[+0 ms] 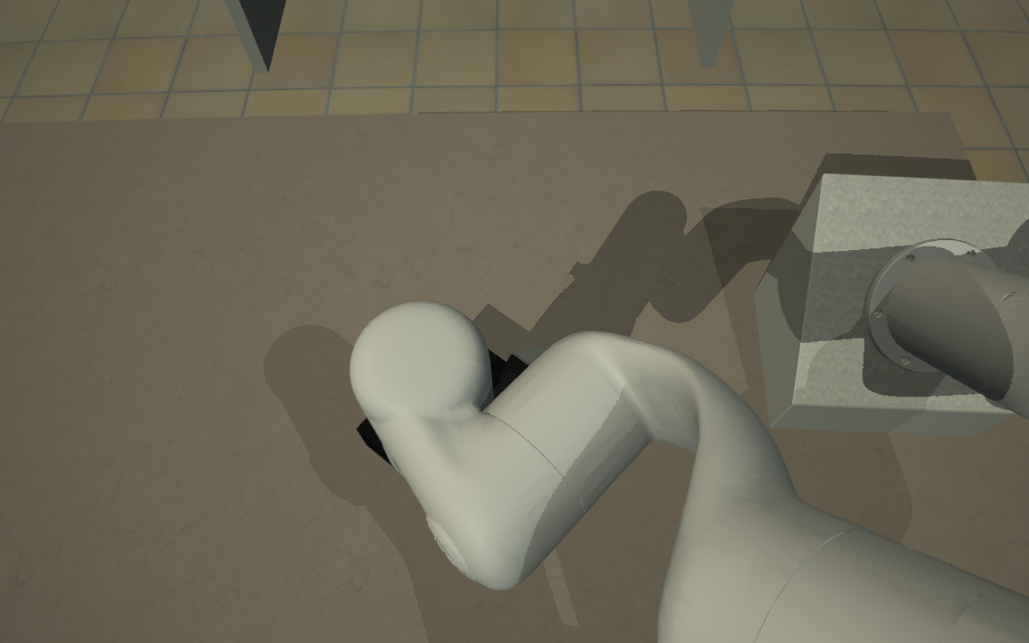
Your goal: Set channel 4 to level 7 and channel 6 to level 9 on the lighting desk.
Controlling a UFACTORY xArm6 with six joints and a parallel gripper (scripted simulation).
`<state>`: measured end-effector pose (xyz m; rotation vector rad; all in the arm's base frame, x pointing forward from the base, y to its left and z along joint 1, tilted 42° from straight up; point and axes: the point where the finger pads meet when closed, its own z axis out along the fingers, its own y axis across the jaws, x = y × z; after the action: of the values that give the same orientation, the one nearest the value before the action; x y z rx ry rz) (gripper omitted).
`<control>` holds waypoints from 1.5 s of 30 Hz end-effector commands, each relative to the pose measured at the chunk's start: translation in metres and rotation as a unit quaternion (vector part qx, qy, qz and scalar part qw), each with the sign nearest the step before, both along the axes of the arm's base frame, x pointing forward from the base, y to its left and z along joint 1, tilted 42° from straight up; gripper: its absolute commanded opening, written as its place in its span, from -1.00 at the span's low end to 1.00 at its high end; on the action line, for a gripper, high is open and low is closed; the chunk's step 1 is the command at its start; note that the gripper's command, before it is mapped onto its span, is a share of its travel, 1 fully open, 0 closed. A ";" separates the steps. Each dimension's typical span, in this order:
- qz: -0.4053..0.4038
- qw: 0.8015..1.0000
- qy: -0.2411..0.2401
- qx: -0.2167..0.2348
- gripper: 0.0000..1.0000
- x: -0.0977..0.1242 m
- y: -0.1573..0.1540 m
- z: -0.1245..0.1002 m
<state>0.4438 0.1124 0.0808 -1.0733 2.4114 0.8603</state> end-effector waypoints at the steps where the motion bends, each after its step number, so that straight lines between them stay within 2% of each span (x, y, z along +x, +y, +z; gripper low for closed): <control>1: -0.001 1.000 -0.001 0.000 -1.00 0.001 0.001 -0.001; 45: -0.001 1.000 -0.001 0.000 -1.00 0.001 0.004 -0.005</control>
<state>0.4440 0.1171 0.0747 -1.0733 2.4114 0.8602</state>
